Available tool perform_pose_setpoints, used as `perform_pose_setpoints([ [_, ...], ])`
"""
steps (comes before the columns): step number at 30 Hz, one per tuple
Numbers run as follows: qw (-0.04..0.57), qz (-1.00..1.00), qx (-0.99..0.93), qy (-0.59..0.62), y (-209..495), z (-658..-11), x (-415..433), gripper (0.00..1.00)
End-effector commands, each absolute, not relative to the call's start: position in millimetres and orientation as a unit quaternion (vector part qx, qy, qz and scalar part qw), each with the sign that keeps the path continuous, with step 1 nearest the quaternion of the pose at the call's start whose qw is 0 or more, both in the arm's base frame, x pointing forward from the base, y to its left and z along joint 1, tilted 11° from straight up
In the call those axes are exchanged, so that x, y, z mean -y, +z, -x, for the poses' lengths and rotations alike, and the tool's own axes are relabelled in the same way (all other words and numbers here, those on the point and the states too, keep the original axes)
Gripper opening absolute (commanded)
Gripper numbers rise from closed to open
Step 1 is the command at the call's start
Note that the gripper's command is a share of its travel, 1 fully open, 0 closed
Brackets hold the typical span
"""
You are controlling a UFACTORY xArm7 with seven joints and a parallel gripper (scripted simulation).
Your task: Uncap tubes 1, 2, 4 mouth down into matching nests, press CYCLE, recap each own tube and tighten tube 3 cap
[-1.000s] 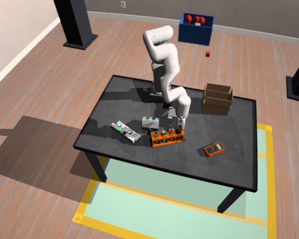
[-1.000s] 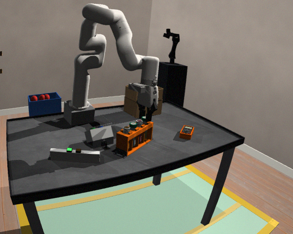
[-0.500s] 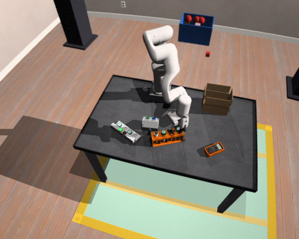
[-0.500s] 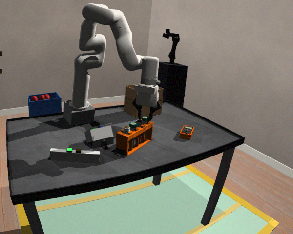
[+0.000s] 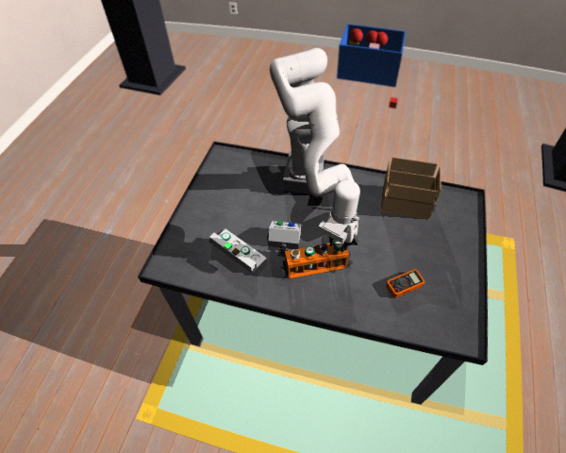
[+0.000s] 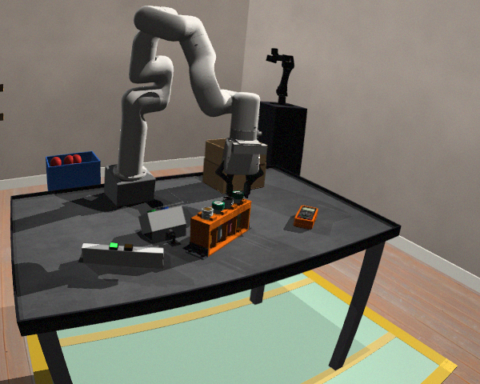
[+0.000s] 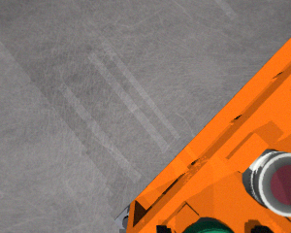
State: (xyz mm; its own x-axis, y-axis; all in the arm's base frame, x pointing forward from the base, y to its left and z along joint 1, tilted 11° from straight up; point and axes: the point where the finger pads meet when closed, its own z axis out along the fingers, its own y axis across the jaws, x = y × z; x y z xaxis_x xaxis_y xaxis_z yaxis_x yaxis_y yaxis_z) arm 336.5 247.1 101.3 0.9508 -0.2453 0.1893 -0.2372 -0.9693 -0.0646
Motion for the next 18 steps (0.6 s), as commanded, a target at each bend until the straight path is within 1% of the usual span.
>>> perform_pose_setpoints([
  [1, 0.026, 0.989, -0.113, -0.090, 102.4, -337.2, -247.8, 0.00],
  [15, 0.026, 0.989, -0.113, -0.090, 102.5, -337.2, -247.8, 0.00],
  [18, 0.033, 0.978, -0.187, -0.088, 102.4, -337.2, -247.7, 0.00],
])
